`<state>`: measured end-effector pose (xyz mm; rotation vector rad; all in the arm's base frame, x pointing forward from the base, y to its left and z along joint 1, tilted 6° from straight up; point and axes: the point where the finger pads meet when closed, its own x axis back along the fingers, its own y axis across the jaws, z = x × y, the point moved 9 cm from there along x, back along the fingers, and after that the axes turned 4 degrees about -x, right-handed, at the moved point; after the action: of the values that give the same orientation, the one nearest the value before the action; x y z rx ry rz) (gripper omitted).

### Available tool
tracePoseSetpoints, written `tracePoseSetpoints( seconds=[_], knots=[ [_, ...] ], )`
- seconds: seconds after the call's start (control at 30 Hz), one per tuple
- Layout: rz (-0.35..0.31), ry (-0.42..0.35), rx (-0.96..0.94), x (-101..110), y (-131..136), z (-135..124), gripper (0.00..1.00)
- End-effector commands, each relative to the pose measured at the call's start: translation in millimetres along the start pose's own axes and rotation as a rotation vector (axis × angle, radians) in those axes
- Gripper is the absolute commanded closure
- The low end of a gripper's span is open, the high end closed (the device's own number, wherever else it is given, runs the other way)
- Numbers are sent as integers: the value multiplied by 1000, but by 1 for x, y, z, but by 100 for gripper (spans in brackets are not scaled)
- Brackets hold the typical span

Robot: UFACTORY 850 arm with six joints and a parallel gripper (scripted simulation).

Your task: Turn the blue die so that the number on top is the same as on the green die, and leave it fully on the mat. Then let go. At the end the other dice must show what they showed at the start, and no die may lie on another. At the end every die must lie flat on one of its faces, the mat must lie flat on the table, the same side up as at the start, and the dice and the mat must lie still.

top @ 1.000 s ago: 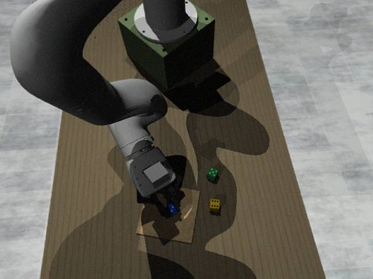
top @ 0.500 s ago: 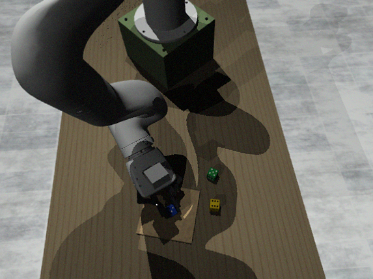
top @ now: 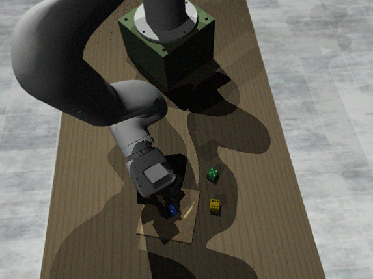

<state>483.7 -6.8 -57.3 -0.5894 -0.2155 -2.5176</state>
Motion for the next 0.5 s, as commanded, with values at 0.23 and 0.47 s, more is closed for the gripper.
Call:
tracePoseSetpoints(
  seconds=[0.23,0.47],
  knots=[
    [0,1,1,0,0,1,79],
    [0,1,1,0,0,1,75]
  ],
)
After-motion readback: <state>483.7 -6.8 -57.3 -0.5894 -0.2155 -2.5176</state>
